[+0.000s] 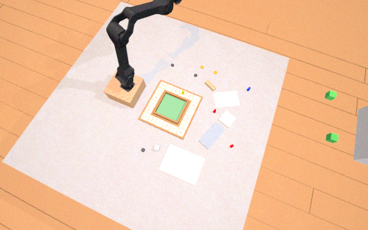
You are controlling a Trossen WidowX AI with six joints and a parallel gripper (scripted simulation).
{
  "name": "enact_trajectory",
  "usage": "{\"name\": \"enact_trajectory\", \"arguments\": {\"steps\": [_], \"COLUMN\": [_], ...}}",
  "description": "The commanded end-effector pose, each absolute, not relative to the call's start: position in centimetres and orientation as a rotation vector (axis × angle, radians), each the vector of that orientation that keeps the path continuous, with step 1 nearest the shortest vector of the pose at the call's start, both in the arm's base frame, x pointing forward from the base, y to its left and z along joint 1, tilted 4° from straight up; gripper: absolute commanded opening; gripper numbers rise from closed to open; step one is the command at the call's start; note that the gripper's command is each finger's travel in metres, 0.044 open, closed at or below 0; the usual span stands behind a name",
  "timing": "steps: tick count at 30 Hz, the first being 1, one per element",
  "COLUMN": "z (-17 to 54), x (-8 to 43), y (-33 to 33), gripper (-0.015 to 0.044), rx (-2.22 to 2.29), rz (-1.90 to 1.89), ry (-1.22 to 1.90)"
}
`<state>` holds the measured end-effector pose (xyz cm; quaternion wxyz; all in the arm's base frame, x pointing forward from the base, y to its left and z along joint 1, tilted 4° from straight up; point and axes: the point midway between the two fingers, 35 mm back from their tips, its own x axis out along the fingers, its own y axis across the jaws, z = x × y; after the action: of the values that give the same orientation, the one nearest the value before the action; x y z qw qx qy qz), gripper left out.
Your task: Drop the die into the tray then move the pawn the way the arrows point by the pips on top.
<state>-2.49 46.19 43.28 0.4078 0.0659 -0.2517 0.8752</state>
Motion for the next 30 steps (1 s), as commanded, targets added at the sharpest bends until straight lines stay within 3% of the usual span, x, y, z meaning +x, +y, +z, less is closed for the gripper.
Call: {"name": "enact_trajectory", "arguments": {"steps": [1, 15, 30], "z": [41.9, 34.3, 24.5], "x": [2.8, 25.2, 43.5], "y": [47.4, 44.7, 29.1], "gripper": [0.0275, 0.0275, 0.0275], "rx": [0.104, -0.126, -0.25], "rz": [2.073, 1.525, 0.979], "ry": [-0.554, -0.181, 0.254]}}
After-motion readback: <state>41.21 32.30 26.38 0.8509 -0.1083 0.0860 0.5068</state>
